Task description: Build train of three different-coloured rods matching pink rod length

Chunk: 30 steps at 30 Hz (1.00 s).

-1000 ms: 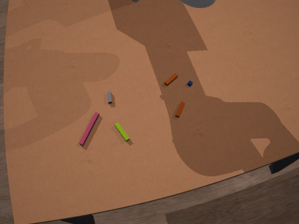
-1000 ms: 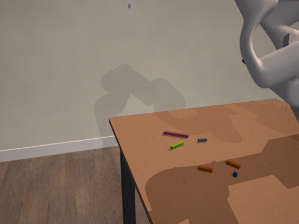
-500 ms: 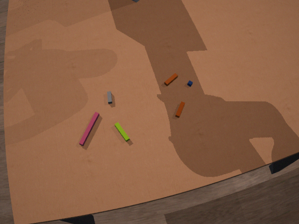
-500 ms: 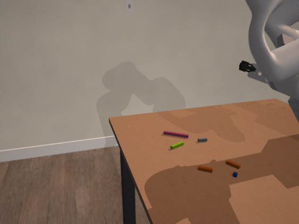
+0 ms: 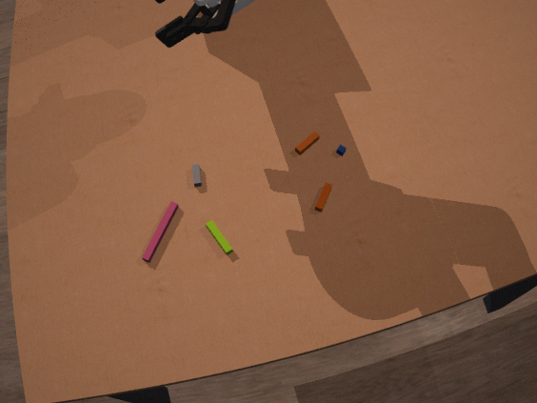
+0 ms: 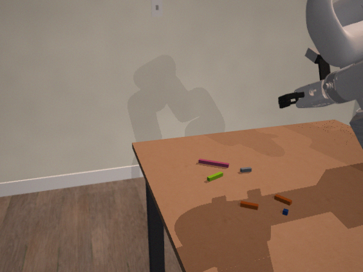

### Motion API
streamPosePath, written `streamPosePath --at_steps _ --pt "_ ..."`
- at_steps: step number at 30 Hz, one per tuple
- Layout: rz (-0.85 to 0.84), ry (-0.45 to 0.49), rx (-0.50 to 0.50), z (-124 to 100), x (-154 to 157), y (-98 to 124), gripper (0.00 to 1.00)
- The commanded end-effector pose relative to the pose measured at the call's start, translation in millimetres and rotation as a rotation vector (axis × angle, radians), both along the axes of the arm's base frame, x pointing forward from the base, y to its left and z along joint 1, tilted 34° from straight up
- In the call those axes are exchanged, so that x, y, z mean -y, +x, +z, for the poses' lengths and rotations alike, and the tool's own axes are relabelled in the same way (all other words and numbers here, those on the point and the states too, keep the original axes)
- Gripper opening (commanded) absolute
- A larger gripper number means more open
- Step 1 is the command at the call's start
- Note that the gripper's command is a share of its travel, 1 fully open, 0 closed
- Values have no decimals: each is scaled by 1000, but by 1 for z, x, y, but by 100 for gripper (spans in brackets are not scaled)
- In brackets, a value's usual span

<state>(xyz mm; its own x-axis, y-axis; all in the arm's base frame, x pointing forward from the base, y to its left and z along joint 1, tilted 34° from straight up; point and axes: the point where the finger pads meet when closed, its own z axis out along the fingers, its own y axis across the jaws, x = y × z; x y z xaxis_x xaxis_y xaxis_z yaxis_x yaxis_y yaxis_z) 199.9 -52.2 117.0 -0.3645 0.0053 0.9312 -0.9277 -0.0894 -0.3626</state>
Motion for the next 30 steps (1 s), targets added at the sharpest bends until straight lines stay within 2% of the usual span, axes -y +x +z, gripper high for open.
streamPosePath --at_steps 1,4,6,7,17,18,20,21,23,26,30 --pt "83 111 -95 -7 7 16 100" --pt "146 179 -167 -13 10 27 100" --pt "146 179 -167 -13 10 27 100" --pt "200 237 -227 -18 13 37 100" --pt "354 406 -400 -32 22 63 100" --pt "393 444 -442 -35 24 70 100" --pt "397 447 -445 -35 24 70 100" --pt "430 489 -486 -39 26 77 100" --pt "430 489 -486 -39 26 77 100" --pt "496 557 -559 -45 29 88 100" --pt "524 588 -591 -47 31 93 100"
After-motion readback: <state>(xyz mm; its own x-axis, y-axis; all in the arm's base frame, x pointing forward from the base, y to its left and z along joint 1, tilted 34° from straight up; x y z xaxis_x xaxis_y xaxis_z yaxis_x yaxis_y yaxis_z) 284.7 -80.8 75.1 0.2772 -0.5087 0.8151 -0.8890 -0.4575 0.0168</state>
